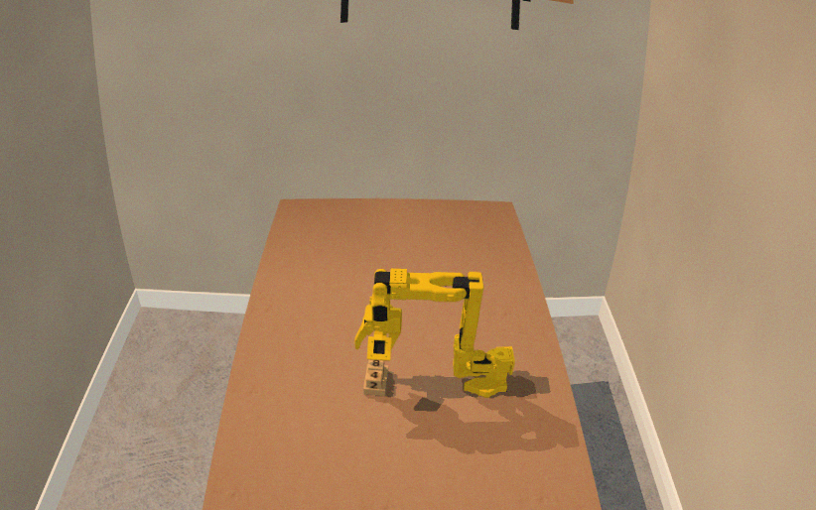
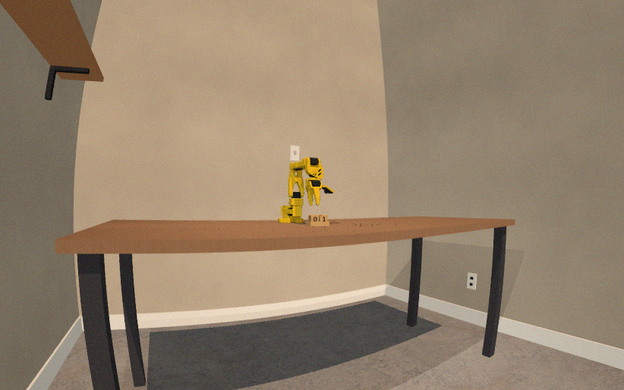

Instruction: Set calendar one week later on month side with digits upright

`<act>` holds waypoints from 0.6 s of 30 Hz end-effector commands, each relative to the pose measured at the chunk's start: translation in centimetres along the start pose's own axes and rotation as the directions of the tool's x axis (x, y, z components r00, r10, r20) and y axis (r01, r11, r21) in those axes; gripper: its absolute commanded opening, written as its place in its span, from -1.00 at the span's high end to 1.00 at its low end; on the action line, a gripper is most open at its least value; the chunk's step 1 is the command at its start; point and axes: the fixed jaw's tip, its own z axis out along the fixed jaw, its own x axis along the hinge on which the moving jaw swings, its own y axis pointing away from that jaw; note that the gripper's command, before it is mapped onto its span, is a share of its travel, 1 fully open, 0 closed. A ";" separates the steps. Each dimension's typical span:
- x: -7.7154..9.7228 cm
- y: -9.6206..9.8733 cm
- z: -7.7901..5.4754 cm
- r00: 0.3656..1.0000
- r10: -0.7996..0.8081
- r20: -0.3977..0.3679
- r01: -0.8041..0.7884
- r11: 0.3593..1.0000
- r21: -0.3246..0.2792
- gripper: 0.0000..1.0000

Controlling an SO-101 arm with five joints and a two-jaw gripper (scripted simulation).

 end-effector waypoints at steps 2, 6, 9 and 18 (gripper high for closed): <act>-0.2 -0.5 -1.0 1.000 0.000 0.005 -0.001 0.998 0.062 0.29; -0.2 -0.5 -1.0 1.000 0.000 0.005 -0.001 0.998 0.062 0.29; -0.2 -0.5 -1.0 1.000 0.001 0.005 -0.001 0.998 0.062 0.29; -0.2 -0.3 -1.3 0.998 0.068 0.011 -0.068 0.995 0.078 0.29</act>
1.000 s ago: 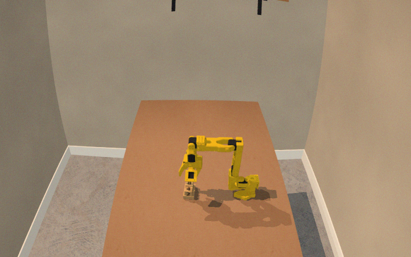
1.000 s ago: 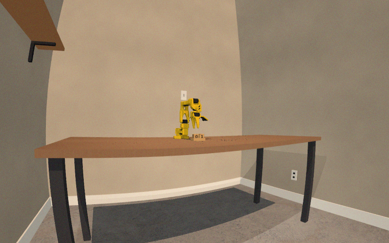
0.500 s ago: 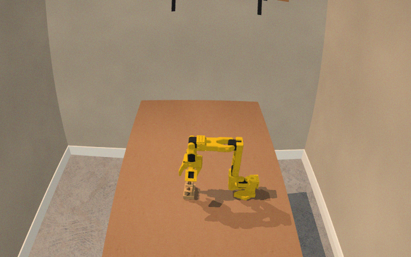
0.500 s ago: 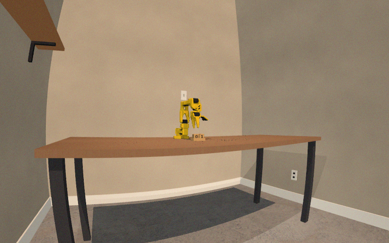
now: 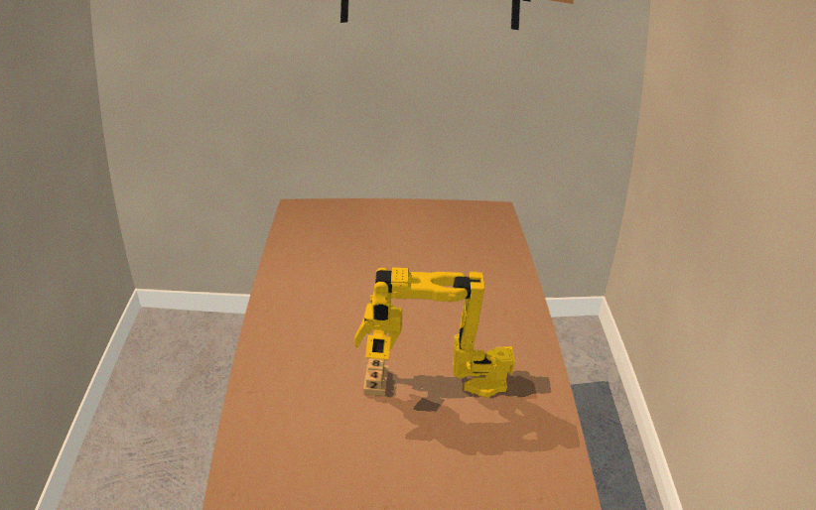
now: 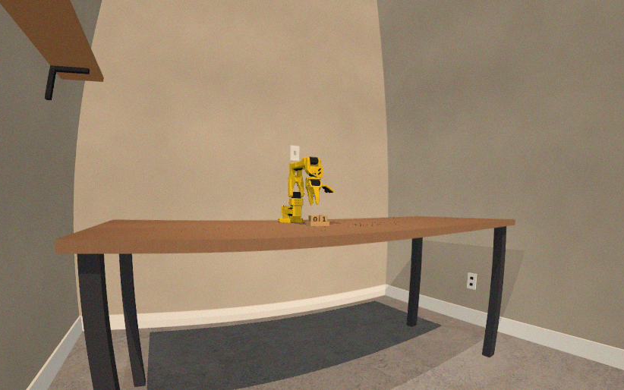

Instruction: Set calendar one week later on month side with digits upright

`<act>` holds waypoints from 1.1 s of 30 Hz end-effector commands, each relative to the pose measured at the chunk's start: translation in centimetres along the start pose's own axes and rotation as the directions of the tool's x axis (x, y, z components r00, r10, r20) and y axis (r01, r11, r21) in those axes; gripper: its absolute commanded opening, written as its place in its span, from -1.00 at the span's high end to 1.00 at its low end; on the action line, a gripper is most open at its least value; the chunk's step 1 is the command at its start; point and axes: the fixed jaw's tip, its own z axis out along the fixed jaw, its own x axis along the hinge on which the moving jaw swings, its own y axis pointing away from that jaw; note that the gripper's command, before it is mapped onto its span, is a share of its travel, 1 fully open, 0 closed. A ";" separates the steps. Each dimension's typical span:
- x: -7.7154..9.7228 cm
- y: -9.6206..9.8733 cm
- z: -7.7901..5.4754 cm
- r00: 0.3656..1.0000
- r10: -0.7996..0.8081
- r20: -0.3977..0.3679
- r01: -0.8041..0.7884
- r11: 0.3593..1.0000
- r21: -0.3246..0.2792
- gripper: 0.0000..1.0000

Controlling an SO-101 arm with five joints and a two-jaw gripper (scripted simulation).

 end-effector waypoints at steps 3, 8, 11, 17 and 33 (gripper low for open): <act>-0.2 -0.1 -1.4 0.996 0.091 0.016 -0.092 0.993 0.077 0.29; -0.3 0.2 -1.7 0.985 0.171 0.027 -0.173 0.980 0.094 0.29; -0.3 0.5 -2.1 0.963 0.267 0.045 -0.271 0.956 0.114 0.29; -0.4 1.3 -3.0 0.867 0.486 0.106 -0.497 0.854 0.150 0.29; -0.4 3.3 -4.5 0.423 0.852 0.308 -0.906 0.408 0.114 0.29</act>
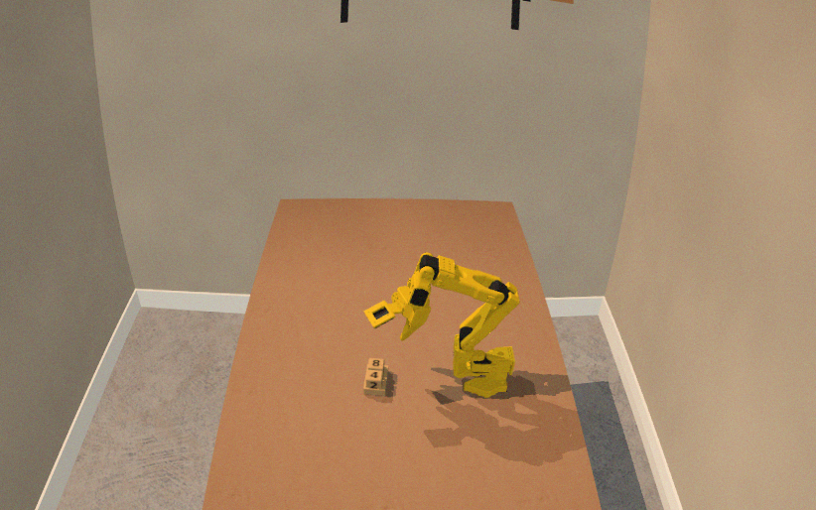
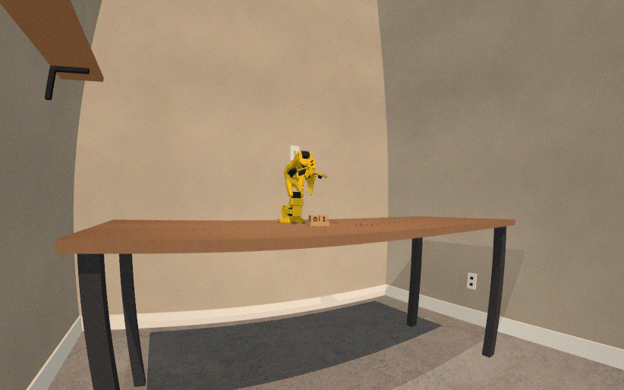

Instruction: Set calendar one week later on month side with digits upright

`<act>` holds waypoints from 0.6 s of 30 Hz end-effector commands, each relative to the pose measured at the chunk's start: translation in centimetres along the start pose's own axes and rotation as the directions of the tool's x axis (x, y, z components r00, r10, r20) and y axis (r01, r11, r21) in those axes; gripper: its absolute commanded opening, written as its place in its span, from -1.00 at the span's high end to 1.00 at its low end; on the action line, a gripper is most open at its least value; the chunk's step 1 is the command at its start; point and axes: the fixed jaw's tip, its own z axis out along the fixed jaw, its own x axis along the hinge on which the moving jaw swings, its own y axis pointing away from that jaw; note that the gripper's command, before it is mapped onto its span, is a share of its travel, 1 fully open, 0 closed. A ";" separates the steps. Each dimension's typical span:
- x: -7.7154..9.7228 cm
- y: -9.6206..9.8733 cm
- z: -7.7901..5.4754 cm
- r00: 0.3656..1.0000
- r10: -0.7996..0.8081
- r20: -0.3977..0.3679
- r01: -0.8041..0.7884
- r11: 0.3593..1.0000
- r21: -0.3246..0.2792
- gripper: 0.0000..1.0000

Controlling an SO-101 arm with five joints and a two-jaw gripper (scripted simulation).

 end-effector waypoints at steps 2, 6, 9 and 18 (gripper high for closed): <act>0.3 0.2 -0.9 0.977 0.198 0.080 -0.201 0.979 0.024 0.29; 0.4 0.3 -1.1 0.954 0.282 0.105 -0.286 0.958 0.022 0.29; 0.5 0.3 -1.2 0.938 0.326 0.119 -0.331 0.944 0.019 0.29; 0.7 0.4 -1.4 0.896 0.418 0.149 -0.424 0.905 0.009 0.29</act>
